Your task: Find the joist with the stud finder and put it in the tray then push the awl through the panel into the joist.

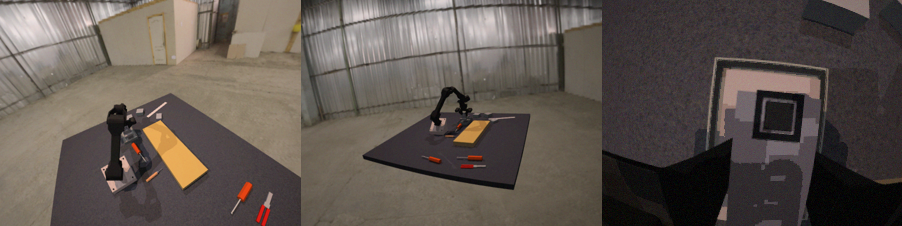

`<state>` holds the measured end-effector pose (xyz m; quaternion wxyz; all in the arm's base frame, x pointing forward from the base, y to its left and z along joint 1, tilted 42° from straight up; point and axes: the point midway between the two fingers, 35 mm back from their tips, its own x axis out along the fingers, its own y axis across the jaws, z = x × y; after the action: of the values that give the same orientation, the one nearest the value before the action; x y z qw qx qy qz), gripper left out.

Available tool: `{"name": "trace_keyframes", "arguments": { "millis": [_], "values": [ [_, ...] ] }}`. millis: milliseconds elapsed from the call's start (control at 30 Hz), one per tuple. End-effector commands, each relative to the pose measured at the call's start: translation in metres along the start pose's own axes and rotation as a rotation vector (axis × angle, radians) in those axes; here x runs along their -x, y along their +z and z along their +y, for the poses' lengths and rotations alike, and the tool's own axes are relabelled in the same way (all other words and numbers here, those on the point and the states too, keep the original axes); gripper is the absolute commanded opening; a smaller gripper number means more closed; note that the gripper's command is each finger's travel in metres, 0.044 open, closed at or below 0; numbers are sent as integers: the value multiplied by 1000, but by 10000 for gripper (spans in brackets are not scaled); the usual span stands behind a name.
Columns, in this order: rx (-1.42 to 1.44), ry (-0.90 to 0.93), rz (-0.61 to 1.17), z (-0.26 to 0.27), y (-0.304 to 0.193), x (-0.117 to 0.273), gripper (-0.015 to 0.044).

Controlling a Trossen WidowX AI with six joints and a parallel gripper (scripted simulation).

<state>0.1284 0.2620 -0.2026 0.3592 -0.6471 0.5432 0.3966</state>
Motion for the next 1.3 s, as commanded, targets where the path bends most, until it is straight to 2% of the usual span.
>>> {"name": "trace_keyframes", "arguments": {
  "millis": [0, 633, 1067, 1200, 1267],
  "values": [
    [5, -9, -8, -1, -1, -5, 0],
    [5, -9, -7, 0, -9, -31, 0],
    [0, 0, 1, 0, -9, -27, 341],
    [0, 0, 0, -1, 3, 6, 440],
    [1, 1, 0, 0, 11, 35, 440]
  ]
}}
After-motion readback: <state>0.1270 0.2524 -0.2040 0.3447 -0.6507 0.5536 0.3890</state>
